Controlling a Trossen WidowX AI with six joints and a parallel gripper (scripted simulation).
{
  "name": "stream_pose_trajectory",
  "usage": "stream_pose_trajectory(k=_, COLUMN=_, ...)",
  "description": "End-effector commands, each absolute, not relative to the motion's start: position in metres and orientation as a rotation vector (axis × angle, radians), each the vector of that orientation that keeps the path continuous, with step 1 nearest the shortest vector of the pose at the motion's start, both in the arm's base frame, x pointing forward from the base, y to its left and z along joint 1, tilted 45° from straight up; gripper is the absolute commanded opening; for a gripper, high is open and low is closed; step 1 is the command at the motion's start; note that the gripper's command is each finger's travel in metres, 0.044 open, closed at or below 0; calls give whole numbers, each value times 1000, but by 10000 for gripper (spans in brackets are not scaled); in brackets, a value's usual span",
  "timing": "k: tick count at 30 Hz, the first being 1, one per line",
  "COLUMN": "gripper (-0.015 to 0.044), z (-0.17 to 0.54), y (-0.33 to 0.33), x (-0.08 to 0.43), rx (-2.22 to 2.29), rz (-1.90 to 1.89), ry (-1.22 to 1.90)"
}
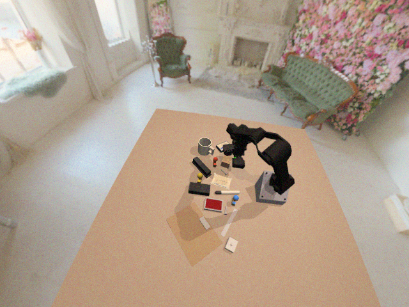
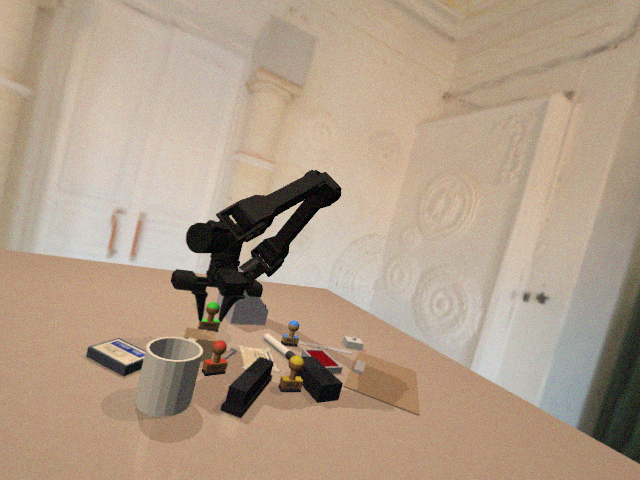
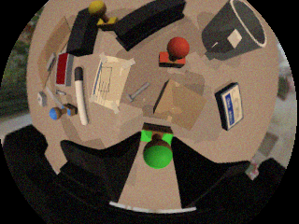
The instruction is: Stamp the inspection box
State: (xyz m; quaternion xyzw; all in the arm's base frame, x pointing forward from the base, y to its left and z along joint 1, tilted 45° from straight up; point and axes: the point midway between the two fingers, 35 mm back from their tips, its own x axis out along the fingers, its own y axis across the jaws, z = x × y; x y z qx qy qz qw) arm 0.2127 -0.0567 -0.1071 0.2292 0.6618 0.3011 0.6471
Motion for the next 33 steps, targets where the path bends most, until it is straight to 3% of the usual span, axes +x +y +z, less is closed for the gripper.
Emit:
stream_pose_trajectory(k=1, gripper=0, z=-105, y=-59, x=213, rx=514, rz=686, ry=1505)
stream_pose_trajectory(k=33, gripper=0, z=-94, y=-70, x=214, rx=514, rz=686, ry=1505)
